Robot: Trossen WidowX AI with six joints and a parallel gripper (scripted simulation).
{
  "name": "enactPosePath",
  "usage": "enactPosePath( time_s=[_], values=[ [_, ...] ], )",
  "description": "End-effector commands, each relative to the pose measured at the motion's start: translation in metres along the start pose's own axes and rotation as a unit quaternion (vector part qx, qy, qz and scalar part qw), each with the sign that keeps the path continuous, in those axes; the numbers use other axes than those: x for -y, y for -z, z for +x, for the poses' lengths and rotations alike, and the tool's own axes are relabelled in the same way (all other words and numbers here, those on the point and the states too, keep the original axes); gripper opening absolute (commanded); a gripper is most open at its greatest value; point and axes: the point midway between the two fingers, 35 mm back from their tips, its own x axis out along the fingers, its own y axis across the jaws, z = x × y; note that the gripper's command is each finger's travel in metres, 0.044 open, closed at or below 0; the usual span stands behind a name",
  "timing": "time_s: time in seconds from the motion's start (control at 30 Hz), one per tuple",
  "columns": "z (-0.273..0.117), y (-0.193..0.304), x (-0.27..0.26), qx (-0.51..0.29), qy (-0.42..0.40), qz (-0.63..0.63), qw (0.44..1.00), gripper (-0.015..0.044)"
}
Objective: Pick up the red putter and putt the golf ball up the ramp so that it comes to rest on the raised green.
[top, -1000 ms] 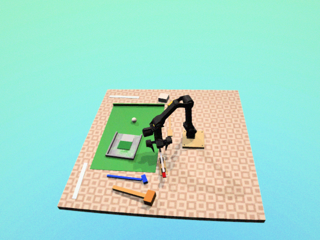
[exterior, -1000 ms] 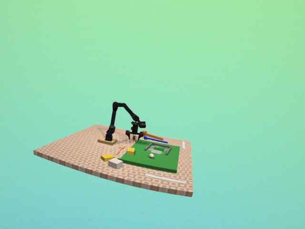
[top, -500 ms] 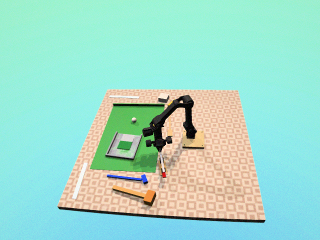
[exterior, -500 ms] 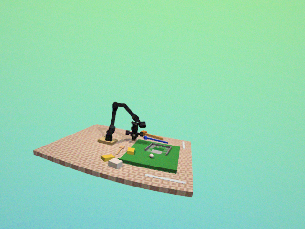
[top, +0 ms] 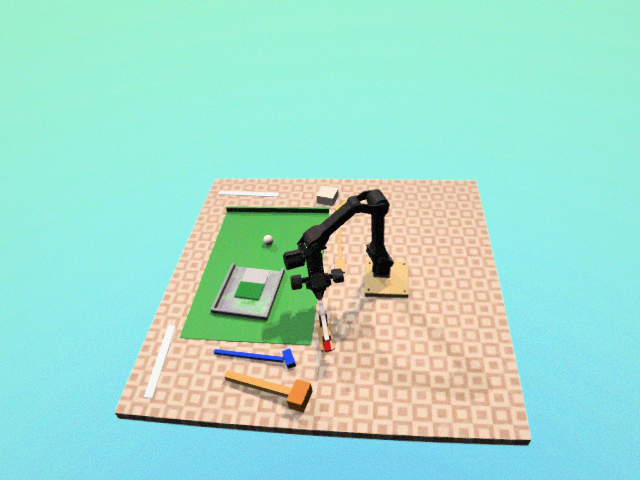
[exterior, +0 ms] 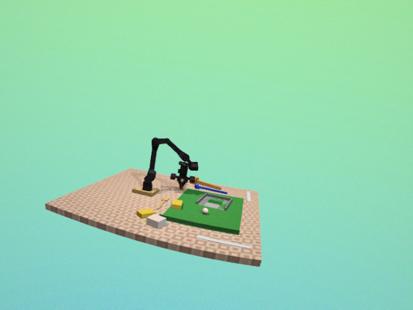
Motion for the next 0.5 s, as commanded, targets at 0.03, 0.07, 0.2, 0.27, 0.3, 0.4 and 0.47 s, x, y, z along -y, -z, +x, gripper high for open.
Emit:
enactPosePath(
  time_s=[0.03, 0.07, 0.2, 0.27, 0.3, 0.4, 0.47],
  values=[
    [-0.032, -0.011, 0.004, 0.007, 0.010, -0.005, 1.000, 0.0000],
    [-0.037, -0.012, 0.004, 0.007, 0.010, -0.005, 1.000, 0.0000],
    [-0.060, -0.017, 0.001, 0.007, 0.009, -0.004, 1.000, 0.0000],
    [-0.070, -0.019, -0.001, 0.007, 0.009, -0.004, 1.000, 0.0000],
    [-0.073, -0.020, -0.001, 0.007, 0.009, -0.004, 1.000, 0.0000],
    [-0.074, -0.020, -0.001, 0.007, 0.009, -0.004, 1.000, 0.0000],
    [-0.067, -0.017, -0.001, 0.002, 0.008, 0.000, 1.000, 0.0000]
  ],
)
